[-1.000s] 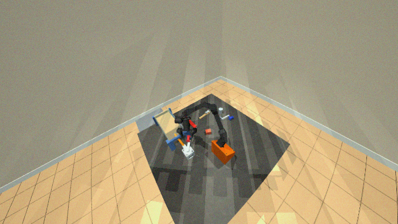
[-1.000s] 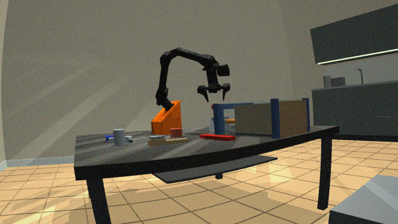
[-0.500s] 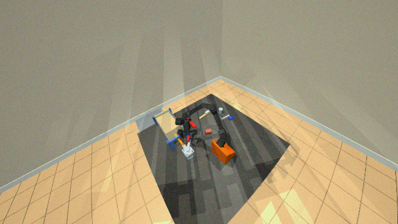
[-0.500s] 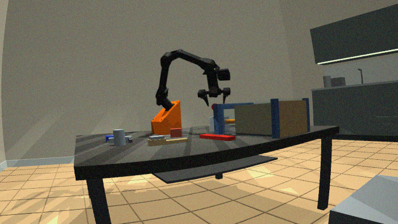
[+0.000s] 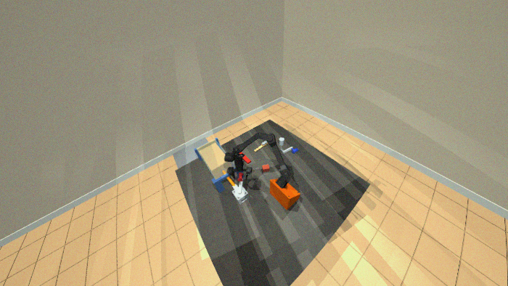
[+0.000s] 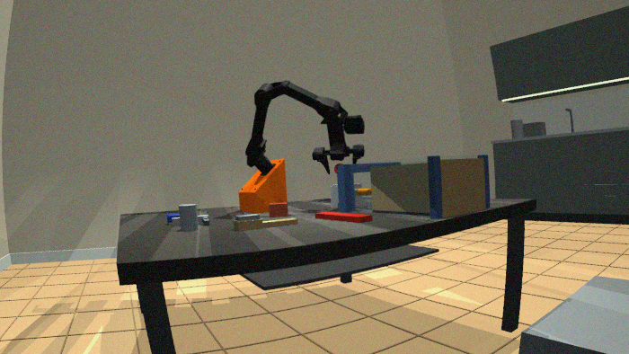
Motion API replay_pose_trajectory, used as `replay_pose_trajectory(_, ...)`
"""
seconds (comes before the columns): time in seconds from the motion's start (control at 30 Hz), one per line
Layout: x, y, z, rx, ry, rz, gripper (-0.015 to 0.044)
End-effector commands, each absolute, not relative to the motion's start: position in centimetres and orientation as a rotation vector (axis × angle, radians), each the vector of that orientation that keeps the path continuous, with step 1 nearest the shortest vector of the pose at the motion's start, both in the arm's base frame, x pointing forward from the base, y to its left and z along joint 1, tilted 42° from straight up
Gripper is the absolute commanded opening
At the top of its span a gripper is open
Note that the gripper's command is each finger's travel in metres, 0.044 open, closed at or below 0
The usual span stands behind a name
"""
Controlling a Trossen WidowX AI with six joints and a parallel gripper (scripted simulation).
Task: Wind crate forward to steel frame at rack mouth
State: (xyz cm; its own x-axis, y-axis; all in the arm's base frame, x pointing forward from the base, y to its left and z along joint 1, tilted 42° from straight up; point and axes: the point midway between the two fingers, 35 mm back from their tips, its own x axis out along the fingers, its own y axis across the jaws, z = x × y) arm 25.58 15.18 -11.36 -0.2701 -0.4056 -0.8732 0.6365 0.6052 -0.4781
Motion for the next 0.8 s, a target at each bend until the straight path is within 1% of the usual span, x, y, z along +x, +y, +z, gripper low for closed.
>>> replay_pose_trajectory(0.0, 25.47, 14.94, -11.72, 0.188, 1.551, -1.009, 0.044)
replay_pose_trajectory(0.53, 25.55, 15.14, -11.42, 0.2, 1.548, -1.011, 0.002)
replay_pose_trajectory(0.63, 25.55, 15.14, -11.42, 0.2, 1.548, -1.011, 0.0)
replay_pose_trajectory(0.77, 25.55, 15.14, -11.42, 0.2, 1.548, -1.011, 0.0)
